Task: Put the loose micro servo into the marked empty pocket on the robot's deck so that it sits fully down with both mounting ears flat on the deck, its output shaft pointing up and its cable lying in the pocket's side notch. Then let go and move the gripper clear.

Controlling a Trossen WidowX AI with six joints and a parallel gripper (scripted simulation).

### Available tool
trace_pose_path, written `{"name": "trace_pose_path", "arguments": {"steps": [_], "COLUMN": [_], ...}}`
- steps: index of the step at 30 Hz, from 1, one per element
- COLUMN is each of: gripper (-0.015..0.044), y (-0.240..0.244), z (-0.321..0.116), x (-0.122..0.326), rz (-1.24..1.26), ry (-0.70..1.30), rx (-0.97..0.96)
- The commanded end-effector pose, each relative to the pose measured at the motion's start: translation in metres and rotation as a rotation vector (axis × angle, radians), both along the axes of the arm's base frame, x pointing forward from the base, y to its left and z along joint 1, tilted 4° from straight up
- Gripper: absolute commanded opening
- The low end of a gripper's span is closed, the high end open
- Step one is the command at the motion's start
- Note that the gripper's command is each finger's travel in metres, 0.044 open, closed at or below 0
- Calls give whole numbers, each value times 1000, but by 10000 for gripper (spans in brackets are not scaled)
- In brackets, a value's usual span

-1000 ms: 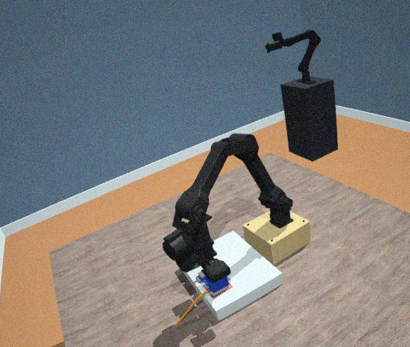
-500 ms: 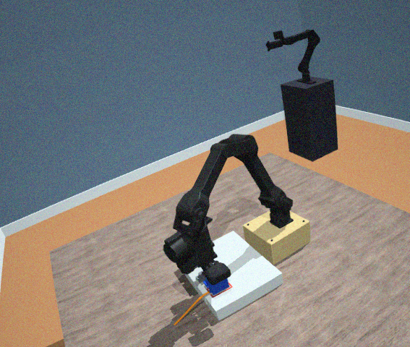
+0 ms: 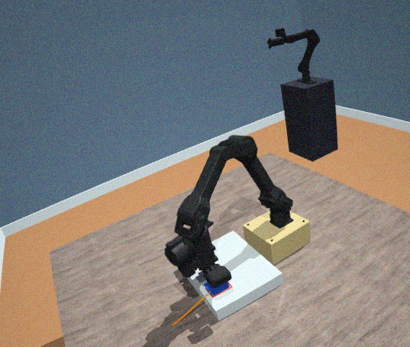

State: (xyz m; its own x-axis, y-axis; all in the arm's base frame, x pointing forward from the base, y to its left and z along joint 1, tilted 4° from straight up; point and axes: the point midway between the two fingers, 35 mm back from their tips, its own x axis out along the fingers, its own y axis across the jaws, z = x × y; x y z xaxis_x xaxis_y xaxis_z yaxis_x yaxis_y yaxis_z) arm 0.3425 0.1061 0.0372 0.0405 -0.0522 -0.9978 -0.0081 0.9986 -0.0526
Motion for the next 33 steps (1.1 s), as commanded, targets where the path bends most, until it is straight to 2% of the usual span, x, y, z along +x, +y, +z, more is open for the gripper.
{"name": "trace_pose_path", "arguments": {"steps": [1, 33], "gripper": [0, 0], "y": [-1, -2], "z": [-3, -31], "x": [0, 1], "rz": [2, 2], "ry": [1, 1], "rx": [-2, -2]}}
